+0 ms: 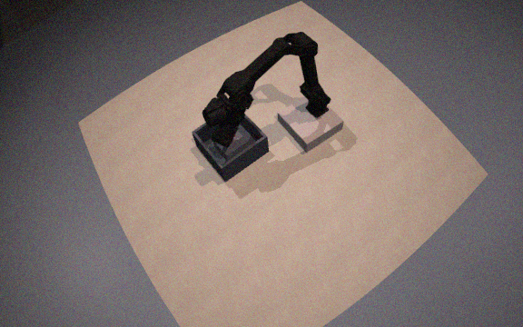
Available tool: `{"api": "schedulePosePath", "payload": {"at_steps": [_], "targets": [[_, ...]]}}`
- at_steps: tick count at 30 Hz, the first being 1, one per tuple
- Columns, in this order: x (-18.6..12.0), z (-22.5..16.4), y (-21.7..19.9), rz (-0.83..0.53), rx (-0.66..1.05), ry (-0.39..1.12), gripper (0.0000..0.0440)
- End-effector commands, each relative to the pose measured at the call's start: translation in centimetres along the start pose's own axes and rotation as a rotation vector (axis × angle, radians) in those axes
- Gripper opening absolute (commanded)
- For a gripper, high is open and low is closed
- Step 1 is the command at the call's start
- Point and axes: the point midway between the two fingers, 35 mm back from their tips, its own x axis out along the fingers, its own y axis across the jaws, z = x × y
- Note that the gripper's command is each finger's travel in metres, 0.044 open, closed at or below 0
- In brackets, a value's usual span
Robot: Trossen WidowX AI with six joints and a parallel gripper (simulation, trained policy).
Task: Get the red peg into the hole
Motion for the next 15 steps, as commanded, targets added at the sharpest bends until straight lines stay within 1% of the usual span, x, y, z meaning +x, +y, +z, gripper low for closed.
{"api": "schedulePosePath", "payload": {"at_steps": [1, 4, 5, 7, 11, 12, 13, 15], "targets": [[1.4, 1.0, 0.5, 0.018, -0.025, 0.02, 0.0], [2.6, 1.3, 0.8, 0.029, -0.051, 0.039, 0.0001], [3.0, 1.3, 0.9, 0.03, -0.061, 0.047, 0.0008], [3.8, 1.1, 0.9, 0.031, -0.08, 0.068, 0.0047], [5.2, 0.9, 1.1, 0.029, -0.105, 0.11, 0.015], [5.5, 0.9, 1.1, 0.03, -0.106, 0.12, 0.017], [5.7, 1.1, 1.3, 0.034, -0.118, 0.122, 0.0177], [6.0, 1.5, 1.7, 0.045, -0.133, 0.128, 0.022]]}}
